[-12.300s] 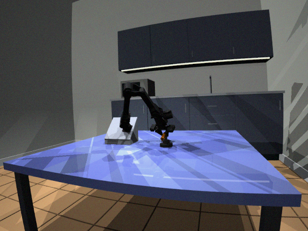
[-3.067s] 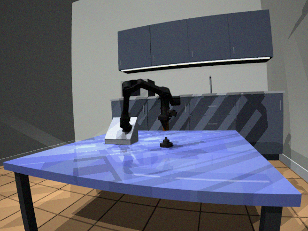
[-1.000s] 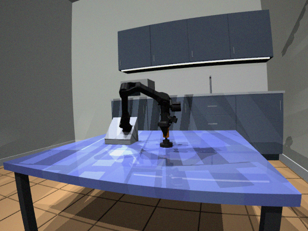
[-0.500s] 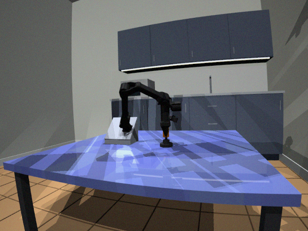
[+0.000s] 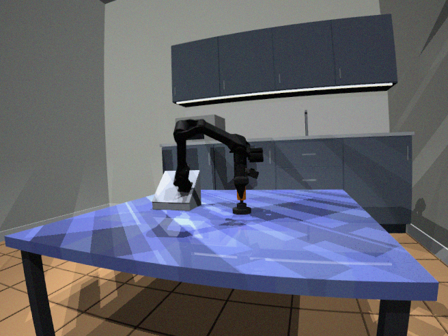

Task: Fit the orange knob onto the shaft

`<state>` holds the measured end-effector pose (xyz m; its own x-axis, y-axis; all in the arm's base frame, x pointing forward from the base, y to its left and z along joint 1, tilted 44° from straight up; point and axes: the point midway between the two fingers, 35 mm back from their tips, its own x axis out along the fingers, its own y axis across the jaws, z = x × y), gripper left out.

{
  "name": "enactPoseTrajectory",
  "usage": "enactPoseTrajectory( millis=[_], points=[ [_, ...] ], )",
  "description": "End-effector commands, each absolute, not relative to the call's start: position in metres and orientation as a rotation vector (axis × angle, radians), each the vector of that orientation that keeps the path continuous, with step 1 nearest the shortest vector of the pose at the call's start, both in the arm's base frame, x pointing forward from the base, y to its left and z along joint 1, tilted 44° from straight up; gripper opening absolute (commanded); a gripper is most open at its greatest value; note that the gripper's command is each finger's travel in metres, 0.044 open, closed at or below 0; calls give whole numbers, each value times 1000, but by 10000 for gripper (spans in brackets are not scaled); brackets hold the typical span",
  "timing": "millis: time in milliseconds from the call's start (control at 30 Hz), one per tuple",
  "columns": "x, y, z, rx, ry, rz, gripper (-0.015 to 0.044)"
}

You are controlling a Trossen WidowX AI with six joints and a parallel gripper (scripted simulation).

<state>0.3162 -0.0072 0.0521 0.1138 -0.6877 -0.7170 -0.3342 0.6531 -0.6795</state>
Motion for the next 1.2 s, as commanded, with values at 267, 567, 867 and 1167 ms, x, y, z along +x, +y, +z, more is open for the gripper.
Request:
enactPoseTrajectory(
  millis=[267, 567, 867, 1167],
  points=[
    [315, -5, 53, -1055, 1536, -171, 0],
    [316, -5, 53, -1063, 1538, -163, 0],
    [316, -7, 51, -1063, 1538, -164, 0],
    [314, -5, 55, -1063, 1539, -163, 0]
  ],
)
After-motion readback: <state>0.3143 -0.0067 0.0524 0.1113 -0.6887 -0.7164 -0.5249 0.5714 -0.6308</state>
